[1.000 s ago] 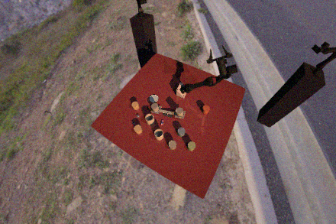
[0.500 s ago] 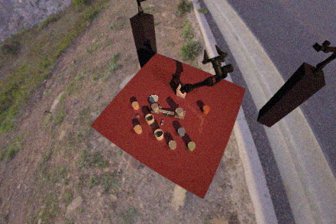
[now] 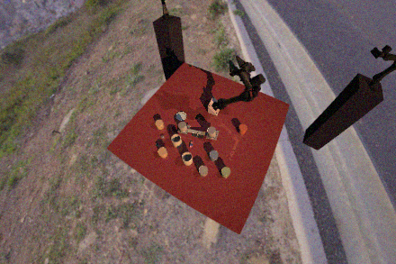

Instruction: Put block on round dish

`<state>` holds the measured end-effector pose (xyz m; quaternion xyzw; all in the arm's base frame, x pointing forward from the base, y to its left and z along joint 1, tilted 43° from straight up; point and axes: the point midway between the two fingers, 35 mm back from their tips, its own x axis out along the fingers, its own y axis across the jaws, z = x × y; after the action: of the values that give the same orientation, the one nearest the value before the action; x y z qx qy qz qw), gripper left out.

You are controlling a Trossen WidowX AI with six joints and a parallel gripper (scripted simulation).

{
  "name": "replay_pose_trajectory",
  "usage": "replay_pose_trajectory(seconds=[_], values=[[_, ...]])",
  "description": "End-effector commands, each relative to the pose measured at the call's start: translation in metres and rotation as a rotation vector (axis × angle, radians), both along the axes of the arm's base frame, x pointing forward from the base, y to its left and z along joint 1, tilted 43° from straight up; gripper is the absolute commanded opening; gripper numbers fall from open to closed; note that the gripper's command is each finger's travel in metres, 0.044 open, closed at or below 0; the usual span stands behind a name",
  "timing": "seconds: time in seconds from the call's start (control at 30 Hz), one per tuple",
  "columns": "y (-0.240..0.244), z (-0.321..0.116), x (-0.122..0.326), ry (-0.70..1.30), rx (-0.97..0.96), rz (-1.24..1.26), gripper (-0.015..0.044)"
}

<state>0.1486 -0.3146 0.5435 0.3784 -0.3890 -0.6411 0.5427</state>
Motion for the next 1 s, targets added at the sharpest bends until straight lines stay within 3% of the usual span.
replay_pose_trajectory(seconds=[0.0,0.97], values=[[-0.011,-0.022,0.014,0.129,0.067,0.056,0.0440],[-0.039,-0.174,0.069,0.880,0.454,0.569,0.0440]])
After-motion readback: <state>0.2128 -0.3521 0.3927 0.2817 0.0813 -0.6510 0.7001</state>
